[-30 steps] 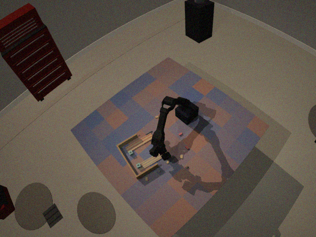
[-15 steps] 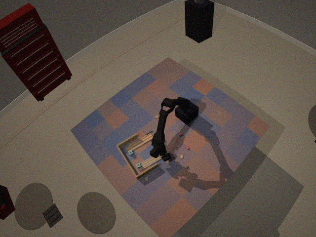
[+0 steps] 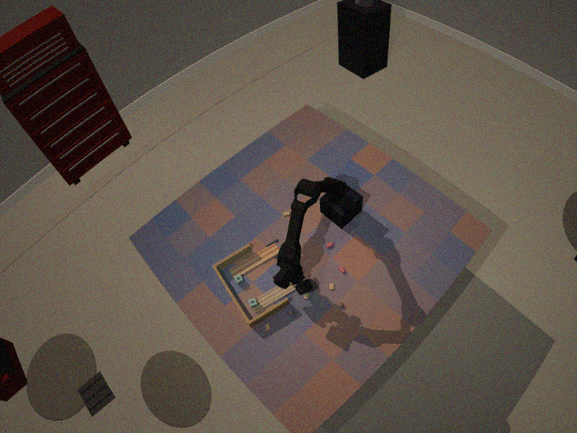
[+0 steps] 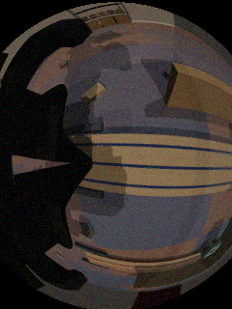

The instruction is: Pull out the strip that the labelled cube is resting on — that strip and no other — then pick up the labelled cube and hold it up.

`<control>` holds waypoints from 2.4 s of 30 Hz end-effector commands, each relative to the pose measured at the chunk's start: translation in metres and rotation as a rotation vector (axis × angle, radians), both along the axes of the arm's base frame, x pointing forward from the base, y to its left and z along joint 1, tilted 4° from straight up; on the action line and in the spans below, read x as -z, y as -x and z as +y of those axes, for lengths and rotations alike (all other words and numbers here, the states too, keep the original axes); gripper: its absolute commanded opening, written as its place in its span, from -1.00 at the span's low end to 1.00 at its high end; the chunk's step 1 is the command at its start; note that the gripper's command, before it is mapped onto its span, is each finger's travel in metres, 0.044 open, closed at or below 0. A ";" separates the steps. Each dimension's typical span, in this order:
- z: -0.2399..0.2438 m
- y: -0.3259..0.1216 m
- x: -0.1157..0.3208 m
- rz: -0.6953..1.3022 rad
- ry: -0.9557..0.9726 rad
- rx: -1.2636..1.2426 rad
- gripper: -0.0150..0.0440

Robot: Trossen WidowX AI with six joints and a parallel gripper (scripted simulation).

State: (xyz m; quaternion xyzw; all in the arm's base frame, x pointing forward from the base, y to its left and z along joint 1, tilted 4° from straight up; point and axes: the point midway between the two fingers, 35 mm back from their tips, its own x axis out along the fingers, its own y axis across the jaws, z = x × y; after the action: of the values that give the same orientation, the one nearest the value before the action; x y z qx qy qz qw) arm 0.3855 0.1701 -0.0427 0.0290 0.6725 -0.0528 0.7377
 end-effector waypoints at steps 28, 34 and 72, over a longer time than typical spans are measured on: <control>0.000 0.000 0.003 0.002 -0.004 -0.004 -0.49; 0.001 0.000 0.004 0.002 -0.004 -0.004 -0.49; 0.004 0.052 0.011 0.007 -0.004 -0.004 -0.49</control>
State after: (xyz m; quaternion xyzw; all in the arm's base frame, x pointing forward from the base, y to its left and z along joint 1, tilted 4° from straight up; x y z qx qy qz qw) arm 0.3448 0.1749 -0.0485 0.0318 0.6676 -0.0474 0.7423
